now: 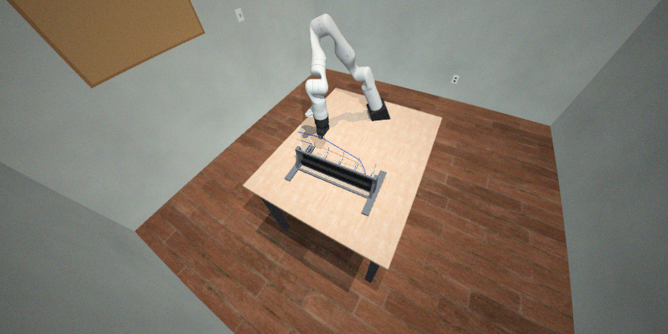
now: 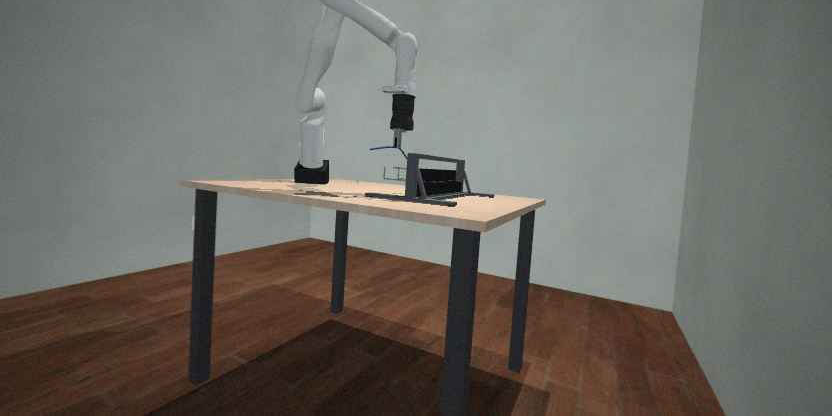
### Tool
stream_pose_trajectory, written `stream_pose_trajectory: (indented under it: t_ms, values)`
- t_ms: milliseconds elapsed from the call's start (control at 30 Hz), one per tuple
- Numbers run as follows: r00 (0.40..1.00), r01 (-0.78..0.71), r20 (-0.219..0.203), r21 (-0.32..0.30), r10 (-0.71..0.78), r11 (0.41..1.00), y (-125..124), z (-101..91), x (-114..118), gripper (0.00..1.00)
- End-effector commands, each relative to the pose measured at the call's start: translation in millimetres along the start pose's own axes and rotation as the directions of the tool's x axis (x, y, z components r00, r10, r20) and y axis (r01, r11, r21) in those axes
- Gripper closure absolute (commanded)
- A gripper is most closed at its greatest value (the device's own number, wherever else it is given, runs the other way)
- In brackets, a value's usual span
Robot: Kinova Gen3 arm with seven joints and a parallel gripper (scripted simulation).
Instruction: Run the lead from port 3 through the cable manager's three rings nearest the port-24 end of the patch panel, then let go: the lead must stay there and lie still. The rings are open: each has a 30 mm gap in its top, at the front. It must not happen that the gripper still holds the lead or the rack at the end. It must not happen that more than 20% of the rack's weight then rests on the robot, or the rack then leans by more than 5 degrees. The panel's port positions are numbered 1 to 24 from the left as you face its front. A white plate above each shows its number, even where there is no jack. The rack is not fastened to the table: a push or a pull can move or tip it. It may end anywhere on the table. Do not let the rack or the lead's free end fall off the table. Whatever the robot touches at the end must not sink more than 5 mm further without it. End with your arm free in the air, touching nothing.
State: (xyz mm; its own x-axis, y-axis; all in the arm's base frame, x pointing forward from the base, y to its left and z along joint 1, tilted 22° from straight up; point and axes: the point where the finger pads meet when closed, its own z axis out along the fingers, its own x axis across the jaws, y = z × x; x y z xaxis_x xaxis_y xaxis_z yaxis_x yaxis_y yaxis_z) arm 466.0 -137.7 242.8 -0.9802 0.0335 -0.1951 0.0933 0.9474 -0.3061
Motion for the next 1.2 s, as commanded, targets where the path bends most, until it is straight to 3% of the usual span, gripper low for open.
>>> stream_pose_trajectory:
  t_ms: [0,1167]
  values:
    - [1.0,-0.003,0.004,0.005,0.003,1.0,-6.2,-2.3,-5.1,1.0]
    - [1.0,0.007,0.004,0.004,-0.007,1.0,-8.4,-4.3,-8.7,1.0]
